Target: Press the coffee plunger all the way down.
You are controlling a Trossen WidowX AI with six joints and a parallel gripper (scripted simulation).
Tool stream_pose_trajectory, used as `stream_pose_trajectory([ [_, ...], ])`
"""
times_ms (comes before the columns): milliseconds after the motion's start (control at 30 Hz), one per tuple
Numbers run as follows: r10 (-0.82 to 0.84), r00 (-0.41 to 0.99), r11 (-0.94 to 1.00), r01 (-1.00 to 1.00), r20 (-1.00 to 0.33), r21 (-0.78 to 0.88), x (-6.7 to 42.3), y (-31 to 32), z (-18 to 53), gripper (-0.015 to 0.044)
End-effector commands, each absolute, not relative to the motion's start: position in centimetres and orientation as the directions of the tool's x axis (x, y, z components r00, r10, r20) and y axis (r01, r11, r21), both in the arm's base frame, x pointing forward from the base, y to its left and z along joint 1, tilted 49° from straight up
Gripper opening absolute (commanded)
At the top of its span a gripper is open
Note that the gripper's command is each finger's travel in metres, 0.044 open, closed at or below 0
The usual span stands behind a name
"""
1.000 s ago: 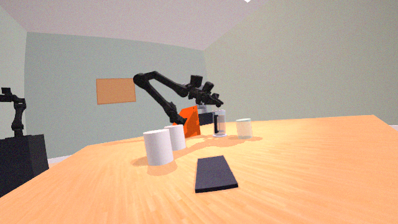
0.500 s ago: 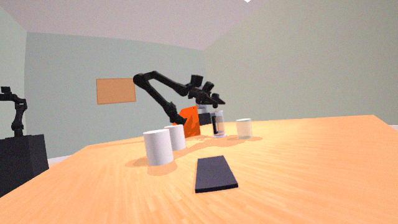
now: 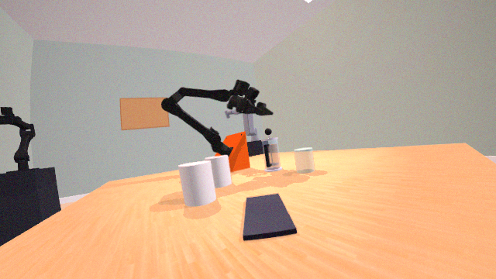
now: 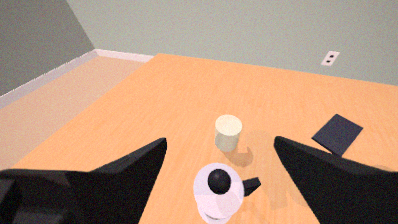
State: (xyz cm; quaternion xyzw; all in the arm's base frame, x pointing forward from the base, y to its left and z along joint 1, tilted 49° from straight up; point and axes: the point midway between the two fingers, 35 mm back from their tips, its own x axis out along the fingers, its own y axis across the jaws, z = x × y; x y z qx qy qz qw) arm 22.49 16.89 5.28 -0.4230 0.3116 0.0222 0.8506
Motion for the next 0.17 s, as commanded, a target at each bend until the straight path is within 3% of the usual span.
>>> stream_pose_trajectory([
  [0, -0.231, 0.806, 0.643, -0.294, -0.545, -0.707, 22.29, 16.89, 5.81, 0.0440],
  [133, -0.231, 0.806, 0.643, -0.294, -0.545, -0.707, 22.29, 16.89, 5.81, 0.0440],
])
